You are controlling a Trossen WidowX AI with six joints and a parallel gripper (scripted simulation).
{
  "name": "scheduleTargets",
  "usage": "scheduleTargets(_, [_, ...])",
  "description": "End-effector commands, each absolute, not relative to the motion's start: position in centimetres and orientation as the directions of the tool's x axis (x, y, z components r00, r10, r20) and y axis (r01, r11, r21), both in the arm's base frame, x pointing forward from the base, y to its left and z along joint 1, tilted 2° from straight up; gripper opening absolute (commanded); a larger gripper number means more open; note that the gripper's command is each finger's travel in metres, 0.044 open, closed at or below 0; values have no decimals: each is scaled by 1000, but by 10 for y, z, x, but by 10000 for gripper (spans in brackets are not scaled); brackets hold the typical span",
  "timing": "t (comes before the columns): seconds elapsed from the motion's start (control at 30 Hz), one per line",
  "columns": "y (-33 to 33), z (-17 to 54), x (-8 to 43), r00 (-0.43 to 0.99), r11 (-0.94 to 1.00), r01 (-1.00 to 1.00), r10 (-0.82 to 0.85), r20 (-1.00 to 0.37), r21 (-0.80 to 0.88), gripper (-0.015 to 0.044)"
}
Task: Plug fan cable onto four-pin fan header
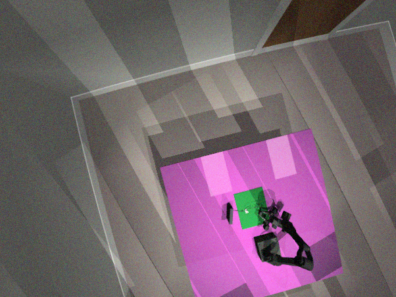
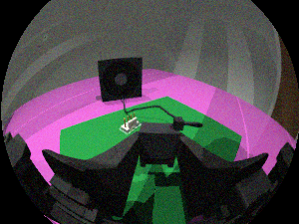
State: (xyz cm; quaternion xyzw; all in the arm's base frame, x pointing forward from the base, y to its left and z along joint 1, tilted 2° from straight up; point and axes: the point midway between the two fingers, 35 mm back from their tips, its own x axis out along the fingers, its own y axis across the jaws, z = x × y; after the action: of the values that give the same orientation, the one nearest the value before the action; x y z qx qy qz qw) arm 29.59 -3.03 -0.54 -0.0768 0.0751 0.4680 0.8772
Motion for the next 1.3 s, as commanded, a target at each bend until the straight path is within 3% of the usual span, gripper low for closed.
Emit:
scheduleTargets(0.0, [-29, -10, 295, 550, 552, -832, 811, -198, -53, 0])
scheduleTargets(1.27, [-29, -31, 296, 550, 550, -833, 810, -204, -62, 0])
